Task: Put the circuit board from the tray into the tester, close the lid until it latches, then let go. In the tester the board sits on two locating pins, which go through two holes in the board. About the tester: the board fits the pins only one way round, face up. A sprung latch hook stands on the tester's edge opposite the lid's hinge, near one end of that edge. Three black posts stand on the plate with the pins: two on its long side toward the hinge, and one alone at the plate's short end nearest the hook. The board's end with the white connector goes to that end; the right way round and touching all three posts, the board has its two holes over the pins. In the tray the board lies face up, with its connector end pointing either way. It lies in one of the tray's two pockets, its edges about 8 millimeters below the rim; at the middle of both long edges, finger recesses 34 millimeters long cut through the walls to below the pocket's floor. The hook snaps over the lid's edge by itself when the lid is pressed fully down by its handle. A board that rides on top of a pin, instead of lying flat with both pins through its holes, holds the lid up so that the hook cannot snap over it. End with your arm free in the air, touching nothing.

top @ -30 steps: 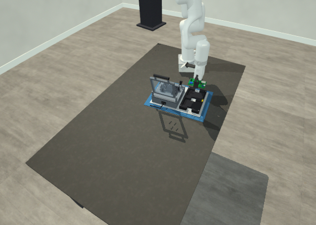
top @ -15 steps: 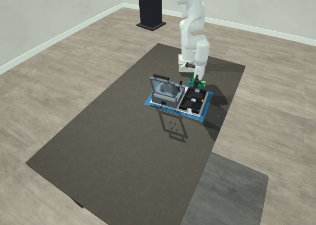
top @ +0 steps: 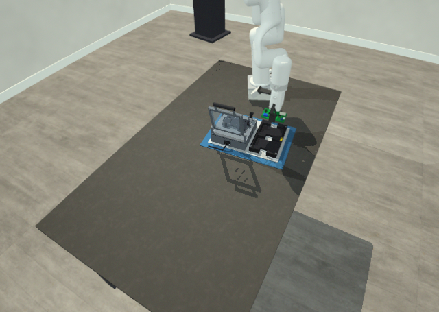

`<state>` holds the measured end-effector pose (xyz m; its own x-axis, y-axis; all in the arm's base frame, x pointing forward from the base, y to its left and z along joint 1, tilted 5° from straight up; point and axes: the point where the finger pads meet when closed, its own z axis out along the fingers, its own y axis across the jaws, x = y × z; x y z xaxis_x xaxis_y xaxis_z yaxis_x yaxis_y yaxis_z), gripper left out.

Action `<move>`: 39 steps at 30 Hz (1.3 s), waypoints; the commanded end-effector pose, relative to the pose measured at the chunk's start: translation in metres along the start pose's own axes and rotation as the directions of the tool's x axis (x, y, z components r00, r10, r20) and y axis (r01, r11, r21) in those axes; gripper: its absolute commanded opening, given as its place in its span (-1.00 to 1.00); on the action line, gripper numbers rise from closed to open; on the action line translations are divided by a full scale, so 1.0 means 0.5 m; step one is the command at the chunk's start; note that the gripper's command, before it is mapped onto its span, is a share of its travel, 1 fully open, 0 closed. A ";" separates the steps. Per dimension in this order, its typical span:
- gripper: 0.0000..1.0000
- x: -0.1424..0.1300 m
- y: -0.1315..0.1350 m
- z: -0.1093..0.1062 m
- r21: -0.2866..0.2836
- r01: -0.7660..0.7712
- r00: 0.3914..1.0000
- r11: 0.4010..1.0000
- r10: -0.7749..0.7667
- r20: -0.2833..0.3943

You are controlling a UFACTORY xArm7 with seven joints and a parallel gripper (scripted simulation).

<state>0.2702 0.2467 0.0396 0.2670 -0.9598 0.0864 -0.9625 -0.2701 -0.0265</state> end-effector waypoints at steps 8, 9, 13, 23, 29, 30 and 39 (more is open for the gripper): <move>0.58 0.003 -0.004 -0.003 0.003 0.000 1.000 1.000 0.000 0.002; 0.58 0.004 -0.004 -0.003 0.003 0.000 1.000 1.000 0.000 0.002; 0.58 0.011 -0.007 -0.003 0.003 0.000 1.000 1.000 0.000 0.002; 0.58 0.038 -0.016 -0.005 0.003 0.000 1.000 1.000 0.000 0.002; 0.58 0.067 -0.026 -0.007 0.003 0.000 1.000 1.000 0.000 0.002; 0.58 0.073 -0.028 -0.008 0.003 0.000 1.000 1.000 0.000 0.002; 0.58 0.117 -0.044 -0.011 0.003 0.000 1.000 1.000 0.000 0.002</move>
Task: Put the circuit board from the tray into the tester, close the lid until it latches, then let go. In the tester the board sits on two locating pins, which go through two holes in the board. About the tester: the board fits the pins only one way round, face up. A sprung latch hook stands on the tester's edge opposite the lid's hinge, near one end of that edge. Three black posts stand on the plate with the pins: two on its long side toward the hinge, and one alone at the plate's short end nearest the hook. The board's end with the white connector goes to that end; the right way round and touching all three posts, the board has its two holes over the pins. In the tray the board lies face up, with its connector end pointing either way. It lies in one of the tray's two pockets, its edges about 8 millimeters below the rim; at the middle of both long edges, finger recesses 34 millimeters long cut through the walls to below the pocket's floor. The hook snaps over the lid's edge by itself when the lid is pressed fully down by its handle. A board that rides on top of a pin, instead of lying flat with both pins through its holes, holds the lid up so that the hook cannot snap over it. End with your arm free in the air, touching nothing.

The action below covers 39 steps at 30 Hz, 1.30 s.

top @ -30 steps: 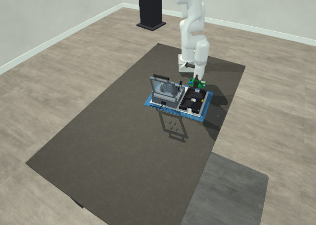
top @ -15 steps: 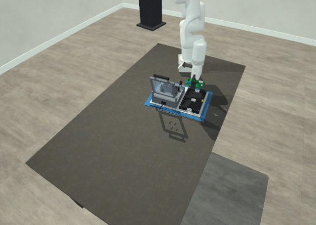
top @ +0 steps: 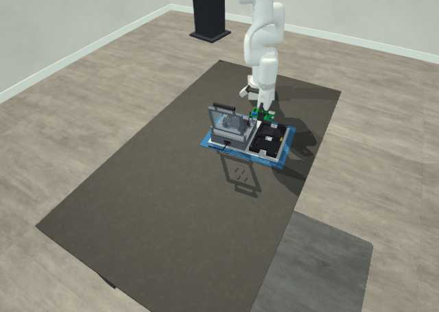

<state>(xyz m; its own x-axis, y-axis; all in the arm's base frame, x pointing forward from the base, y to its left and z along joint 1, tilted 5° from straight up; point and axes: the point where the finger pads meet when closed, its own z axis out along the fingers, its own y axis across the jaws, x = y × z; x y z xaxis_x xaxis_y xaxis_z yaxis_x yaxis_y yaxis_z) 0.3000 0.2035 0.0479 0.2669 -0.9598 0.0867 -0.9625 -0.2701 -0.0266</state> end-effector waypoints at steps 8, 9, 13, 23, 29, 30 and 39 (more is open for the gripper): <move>0.58 0.073 -0.029 -0.008 0.003 0.000 1.000 1.000 0.000 0.002; 0.58 0.073 -0.029 -0.008 0.003 0.000 1.000 1.000 0.000 0.002; 0.58 0.094 -0.036 -0.009 0.003 0.000 1.000 1.000 0.000 0.002; 0.58 0.159 -0.058 -0.014 0.003 0.000 1.000 1.000 0.000 0.002; 0.58 0.181 -0.066 -0.015 0.003 0.000 1.000 1.000 0.000 0.002; 0.58 0.186 -0.068 -0.016 0.003 0.000 1.000 1.000 0.000 0.002; 0.58 0.220 -0.079 -0.018 0.003 0.000 1.000 1.000 0.000 0.002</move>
<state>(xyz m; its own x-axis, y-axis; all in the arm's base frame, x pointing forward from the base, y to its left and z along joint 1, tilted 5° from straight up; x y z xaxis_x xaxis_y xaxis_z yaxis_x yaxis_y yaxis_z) 0.3632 0.1124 0.0657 0.2667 -0.9600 0.0855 -0.9626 -0.2697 -0.0263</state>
